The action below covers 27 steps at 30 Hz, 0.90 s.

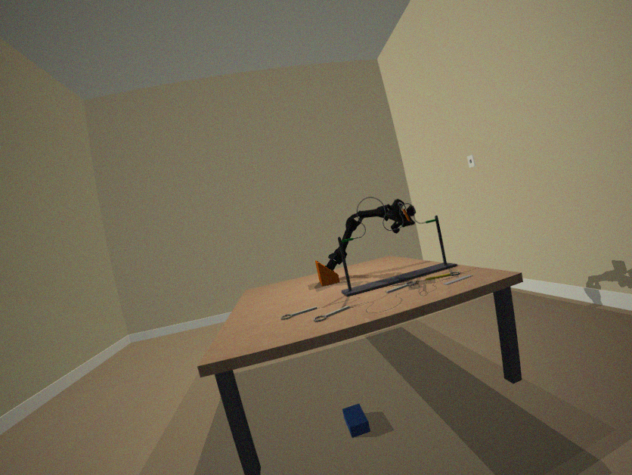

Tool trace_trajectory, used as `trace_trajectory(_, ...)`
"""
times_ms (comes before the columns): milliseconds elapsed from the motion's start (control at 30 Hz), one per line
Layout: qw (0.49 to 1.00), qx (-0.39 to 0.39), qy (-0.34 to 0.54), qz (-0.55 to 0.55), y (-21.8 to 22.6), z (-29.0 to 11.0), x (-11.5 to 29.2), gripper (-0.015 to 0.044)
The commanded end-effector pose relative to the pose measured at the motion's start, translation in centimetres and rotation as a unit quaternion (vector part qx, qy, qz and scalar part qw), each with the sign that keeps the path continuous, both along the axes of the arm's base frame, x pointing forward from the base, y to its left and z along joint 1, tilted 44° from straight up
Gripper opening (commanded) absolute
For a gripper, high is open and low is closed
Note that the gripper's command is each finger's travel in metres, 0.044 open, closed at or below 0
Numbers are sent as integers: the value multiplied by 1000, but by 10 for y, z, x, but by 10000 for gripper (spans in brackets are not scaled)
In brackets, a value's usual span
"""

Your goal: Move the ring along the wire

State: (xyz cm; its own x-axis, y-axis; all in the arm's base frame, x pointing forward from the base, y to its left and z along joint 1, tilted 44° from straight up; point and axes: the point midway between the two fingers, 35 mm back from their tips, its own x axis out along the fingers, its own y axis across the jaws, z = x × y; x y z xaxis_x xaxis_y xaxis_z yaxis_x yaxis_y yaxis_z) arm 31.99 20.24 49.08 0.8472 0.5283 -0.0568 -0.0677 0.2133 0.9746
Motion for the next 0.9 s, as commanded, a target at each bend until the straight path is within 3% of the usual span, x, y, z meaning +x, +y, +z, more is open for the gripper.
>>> trace_trajectory(0, 999, 40, 2, 4, 1, 6, -1, -150)
trace_trajectory(867, 947, 321, 22, 21, -5, 45, -3, -150)
